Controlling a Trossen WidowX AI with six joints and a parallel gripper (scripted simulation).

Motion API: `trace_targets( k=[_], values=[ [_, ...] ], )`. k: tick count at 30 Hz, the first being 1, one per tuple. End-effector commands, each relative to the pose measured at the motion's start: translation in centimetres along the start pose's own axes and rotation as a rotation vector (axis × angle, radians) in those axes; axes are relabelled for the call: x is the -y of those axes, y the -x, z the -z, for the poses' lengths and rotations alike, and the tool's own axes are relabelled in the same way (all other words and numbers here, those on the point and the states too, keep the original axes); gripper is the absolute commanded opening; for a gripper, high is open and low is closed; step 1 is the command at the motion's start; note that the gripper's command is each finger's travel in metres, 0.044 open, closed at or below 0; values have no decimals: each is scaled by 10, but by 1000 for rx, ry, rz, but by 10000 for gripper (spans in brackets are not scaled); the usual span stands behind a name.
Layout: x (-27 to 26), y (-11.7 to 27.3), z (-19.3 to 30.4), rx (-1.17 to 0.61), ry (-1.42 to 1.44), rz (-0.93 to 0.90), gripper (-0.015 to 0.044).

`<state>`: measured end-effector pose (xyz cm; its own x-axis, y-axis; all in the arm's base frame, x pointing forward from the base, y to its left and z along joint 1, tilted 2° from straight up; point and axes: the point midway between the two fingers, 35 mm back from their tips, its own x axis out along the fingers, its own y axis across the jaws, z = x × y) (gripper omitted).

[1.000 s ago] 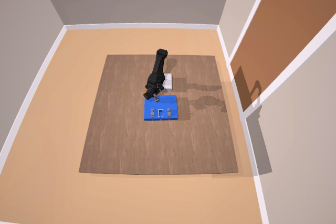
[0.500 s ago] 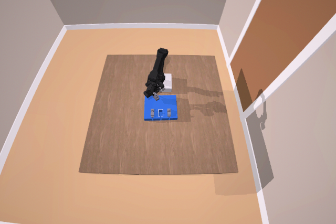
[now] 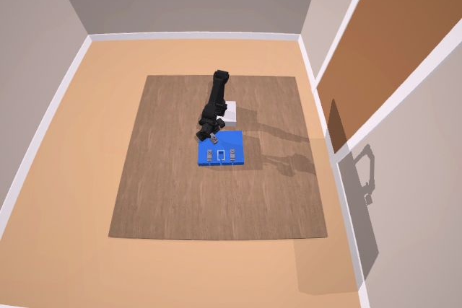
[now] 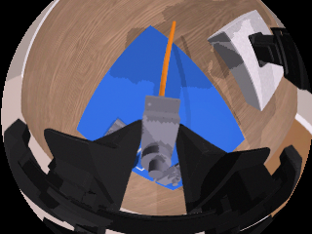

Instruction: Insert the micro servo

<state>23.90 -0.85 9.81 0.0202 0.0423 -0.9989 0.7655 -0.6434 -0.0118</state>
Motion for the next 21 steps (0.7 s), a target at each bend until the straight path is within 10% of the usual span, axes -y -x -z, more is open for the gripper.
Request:
trace_targets(
  k=[1, 21],
  values=[
    [-7, 2, 7, -5, -1, -12, 0],
    [40, 2, 43, -8, -2, -8, 0]
  ],
)
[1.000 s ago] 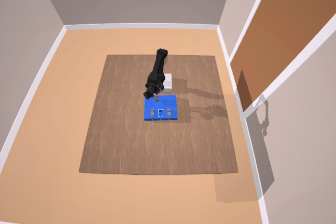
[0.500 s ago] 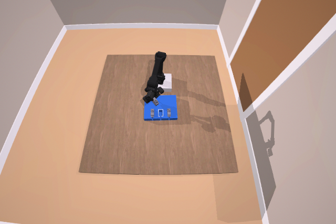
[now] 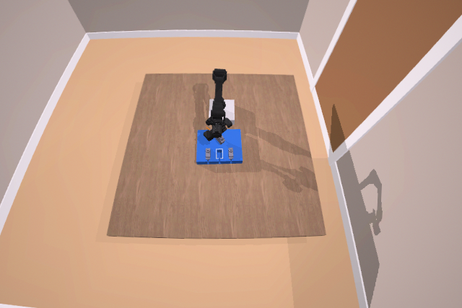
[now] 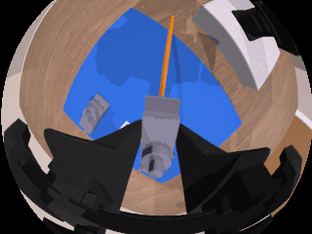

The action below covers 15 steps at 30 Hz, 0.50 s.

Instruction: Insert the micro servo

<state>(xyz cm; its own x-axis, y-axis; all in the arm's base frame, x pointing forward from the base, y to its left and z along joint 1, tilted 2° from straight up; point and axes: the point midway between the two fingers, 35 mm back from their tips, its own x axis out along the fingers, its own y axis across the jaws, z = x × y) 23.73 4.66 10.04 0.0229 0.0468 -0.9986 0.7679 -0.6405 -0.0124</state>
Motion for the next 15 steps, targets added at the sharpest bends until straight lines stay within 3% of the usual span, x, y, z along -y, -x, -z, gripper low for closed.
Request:
trace_targets(
  k=[1, 15],
  values=[
    [4, 2, 2, -3, 0, -8, 0],
    [4, 2, 2, -1, 425, -9, 0]
  ],
)
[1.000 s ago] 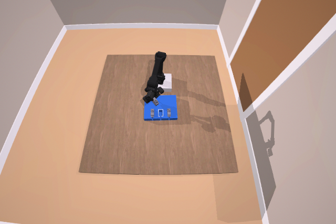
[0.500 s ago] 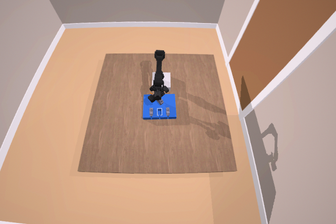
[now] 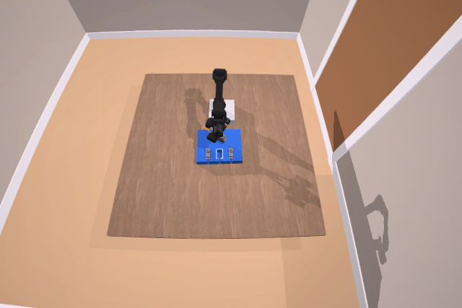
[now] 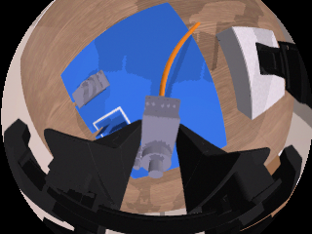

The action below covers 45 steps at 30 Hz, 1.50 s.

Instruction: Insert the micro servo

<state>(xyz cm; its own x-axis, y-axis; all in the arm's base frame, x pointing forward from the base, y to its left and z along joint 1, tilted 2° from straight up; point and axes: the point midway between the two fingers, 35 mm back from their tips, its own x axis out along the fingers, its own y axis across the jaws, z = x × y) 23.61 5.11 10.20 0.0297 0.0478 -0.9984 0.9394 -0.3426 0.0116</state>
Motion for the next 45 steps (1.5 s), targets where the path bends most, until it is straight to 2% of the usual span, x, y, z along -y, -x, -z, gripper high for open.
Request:
trace_targets(
  k=[1, 45],
  values=[
    [0, 1, -1, 3, 114, -3, 0],
    [0, 1, 0, 5, 1642, 0, 0]
  ],
)
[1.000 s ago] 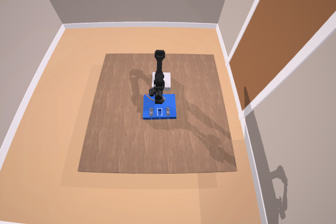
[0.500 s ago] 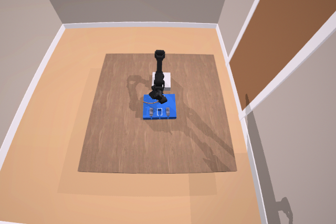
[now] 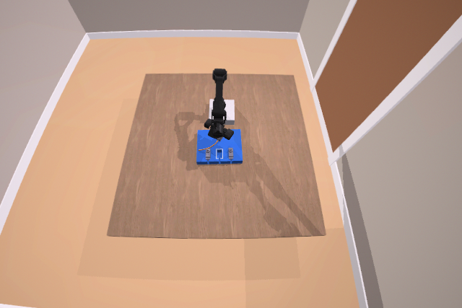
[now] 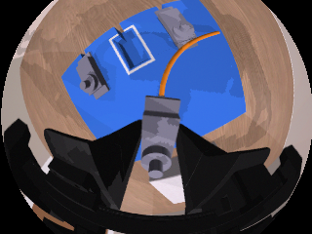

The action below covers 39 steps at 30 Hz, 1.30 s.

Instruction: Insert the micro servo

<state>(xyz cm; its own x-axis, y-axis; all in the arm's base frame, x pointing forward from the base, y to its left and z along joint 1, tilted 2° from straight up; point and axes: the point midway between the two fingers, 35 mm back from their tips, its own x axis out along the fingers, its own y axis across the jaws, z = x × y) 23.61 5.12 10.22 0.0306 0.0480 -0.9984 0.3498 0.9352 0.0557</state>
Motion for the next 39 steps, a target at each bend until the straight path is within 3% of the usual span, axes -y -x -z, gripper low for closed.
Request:
trace_targets(
  k=[1, 15, 39],
  values=[
    [1, 1, 0, 2, 115, 3, 0],
    [1, 1, 0, 2, 577, 4, 0],
    [-40, 2, -62, 8, 583, 2, 0]
  ],
)
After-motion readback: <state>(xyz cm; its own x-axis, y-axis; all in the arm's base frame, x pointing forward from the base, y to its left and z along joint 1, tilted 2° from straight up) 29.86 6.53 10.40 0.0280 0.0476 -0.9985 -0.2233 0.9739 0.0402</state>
